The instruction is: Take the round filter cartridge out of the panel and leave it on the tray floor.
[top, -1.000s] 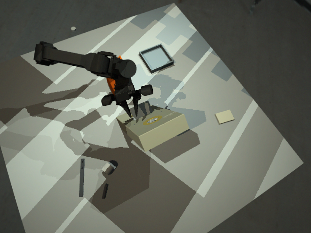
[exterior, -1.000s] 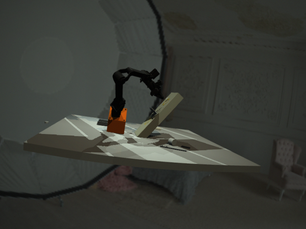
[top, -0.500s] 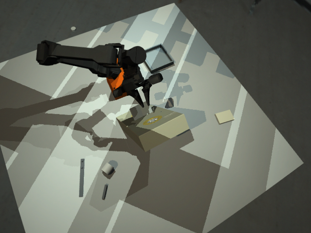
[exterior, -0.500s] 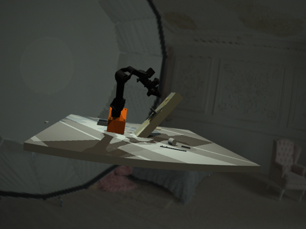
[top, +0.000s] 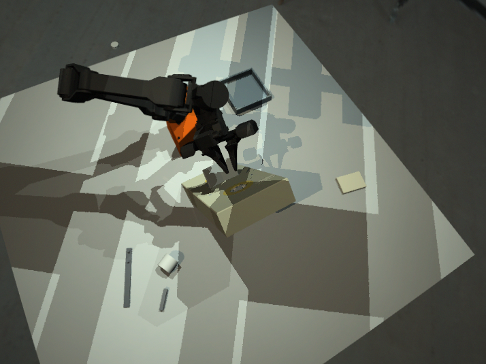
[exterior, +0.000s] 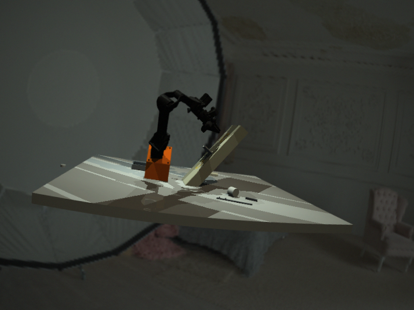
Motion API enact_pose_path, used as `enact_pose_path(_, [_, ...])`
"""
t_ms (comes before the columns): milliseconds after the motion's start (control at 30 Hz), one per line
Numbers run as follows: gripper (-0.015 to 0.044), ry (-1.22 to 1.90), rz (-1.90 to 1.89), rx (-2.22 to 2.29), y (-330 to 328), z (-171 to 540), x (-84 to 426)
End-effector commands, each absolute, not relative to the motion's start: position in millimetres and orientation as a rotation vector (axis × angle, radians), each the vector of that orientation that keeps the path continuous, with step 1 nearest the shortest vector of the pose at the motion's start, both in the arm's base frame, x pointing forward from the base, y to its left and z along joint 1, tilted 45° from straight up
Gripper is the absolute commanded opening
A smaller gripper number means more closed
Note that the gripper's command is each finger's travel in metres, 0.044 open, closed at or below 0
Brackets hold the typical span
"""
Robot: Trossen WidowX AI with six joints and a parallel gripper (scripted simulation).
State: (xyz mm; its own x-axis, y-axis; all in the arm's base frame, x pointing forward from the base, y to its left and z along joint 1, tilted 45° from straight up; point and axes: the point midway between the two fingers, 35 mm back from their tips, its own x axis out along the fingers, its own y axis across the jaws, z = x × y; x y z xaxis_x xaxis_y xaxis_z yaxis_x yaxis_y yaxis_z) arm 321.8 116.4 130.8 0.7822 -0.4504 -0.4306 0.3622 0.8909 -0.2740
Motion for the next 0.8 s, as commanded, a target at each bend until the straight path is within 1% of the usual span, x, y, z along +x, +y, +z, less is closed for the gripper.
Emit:
enact_pose_path(0, [0.0091, 0.519, -0.440, -0.191, 112.9, 124.0, 326.5])
enact_pose_path(767, [0.0091, 0.511, -0.439, -0.194, 96.8, 111.7, 350.4])
